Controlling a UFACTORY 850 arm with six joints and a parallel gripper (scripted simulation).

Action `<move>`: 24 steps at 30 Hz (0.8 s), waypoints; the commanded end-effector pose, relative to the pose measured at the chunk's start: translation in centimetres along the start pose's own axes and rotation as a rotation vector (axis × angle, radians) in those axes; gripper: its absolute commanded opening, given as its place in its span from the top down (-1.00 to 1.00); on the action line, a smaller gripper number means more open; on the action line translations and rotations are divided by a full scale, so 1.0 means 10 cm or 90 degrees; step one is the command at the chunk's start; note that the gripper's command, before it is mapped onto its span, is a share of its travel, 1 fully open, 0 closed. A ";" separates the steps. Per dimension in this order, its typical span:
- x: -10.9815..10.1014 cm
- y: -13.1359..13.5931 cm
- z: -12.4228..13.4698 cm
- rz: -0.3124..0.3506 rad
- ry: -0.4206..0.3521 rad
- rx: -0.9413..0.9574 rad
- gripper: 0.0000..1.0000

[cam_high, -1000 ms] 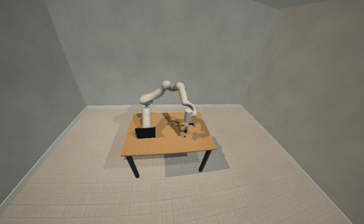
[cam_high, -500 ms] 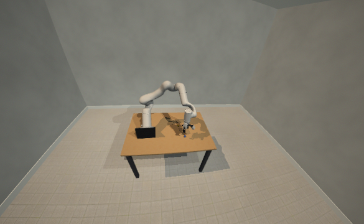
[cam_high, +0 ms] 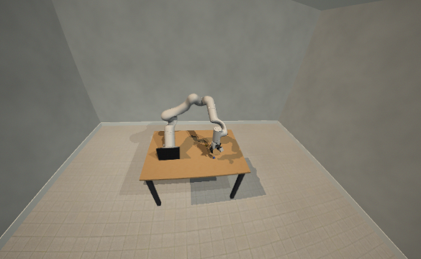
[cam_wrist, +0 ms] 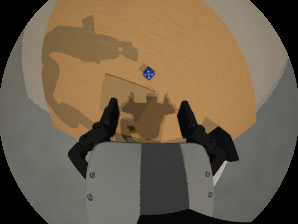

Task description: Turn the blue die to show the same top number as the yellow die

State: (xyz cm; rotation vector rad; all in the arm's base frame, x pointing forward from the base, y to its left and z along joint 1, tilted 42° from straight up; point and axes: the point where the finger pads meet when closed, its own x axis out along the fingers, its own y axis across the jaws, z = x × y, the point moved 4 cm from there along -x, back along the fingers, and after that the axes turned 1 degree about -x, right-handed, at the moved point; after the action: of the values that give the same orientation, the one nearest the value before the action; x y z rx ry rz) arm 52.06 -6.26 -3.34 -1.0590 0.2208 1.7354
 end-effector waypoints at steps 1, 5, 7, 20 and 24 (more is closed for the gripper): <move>0.02 -0.01 -0.01 0.007 -0.002 0.110 -1.00; 0.03 -0.01 -0.01 0.007 -0.002 0.176 -1.00; 0.03 -0.01 -0.01 0.007 -0.002 0.176 -1.00; 0.10 0.00 0.00 0.007 0.000 0.441 -1.00; 0.11 0.00 0.00 0.007 0.000 0.476 -1.00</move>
State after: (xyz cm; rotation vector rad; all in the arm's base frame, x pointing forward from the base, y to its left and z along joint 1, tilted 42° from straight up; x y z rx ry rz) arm 51.90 -5.54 -4.11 -0.5701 0.7343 1.4968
